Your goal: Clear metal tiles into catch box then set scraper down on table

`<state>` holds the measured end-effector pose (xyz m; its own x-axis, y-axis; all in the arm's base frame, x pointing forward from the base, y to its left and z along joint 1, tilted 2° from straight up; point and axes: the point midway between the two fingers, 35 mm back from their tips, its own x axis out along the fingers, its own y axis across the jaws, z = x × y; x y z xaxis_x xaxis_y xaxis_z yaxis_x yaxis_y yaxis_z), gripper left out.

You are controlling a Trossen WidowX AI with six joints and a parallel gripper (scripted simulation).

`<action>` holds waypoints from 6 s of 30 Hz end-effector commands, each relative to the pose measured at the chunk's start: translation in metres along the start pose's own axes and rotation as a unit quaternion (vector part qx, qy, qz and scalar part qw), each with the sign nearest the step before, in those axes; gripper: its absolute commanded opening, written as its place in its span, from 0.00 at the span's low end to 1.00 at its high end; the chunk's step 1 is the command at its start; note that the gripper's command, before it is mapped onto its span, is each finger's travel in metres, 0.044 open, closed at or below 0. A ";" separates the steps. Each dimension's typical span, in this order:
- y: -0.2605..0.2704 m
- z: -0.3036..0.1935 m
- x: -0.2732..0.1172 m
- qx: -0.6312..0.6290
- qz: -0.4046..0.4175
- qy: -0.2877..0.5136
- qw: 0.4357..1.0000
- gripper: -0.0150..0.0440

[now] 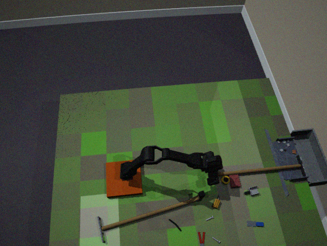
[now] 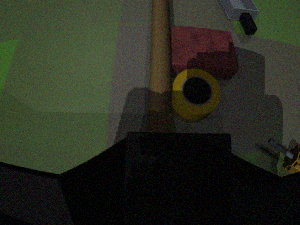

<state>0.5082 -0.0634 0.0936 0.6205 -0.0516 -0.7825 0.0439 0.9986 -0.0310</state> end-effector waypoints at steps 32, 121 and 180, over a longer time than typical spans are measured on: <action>0.001 0.010 0.006 0.001 0.000 -0.005 1.000 0.25; -0.006 -0.056 -0.066 0.001 -0.001 -0.006 1.000 0.25; -0.003 -0.113 -0.101 0.001 -0.001 -0.006 1.000 0.25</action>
<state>0.3577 -0.0597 0.0976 0.6145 -0.0534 -0.7871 0.0511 0.9983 -0.0278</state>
